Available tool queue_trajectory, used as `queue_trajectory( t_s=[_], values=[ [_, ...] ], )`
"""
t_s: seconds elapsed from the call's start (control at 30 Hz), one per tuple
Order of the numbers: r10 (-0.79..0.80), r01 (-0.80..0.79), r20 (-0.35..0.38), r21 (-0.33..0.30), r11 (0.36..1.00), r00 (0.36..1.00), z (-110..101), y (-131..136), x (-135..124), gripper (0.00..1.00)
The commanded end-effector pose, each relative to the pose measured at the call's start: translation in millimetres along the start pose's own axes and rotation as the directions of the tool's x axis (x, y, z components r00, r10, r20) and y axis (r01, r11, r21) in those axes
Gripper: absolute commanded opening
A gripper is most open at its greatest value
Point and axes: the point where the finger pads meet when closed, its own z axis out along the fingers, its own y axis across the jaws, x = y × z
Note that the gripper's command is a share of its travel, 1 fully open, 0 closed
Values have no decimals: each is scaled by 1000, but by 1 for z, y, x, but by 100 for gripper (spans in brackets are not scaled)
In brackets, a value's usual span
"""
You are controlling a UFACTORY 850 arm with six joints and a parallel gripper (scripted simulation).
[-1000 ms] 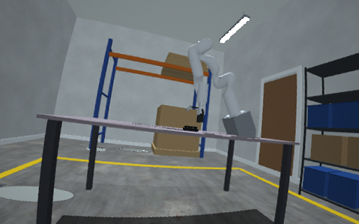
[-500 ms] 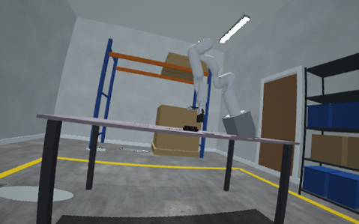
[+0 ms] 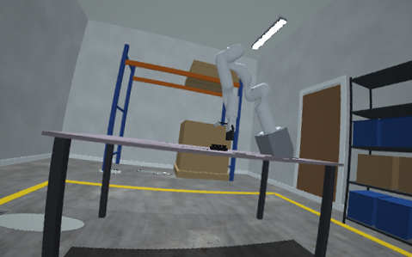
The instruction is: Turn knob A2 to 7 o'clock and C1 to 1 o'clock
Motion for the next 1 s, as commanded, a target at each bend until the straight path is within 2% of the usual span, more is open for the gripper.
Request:
queue_trajectory(
  t_s=[0.0,0.77,0.97],
  values=[
    [0,0,-1,1,1000,1000,0,0,0,100],
    [1,-1,-1,1,1000,1000,0,0,0,100],
    [50,-50,-1,0,999,999,0,0,2,100]
  ],
)
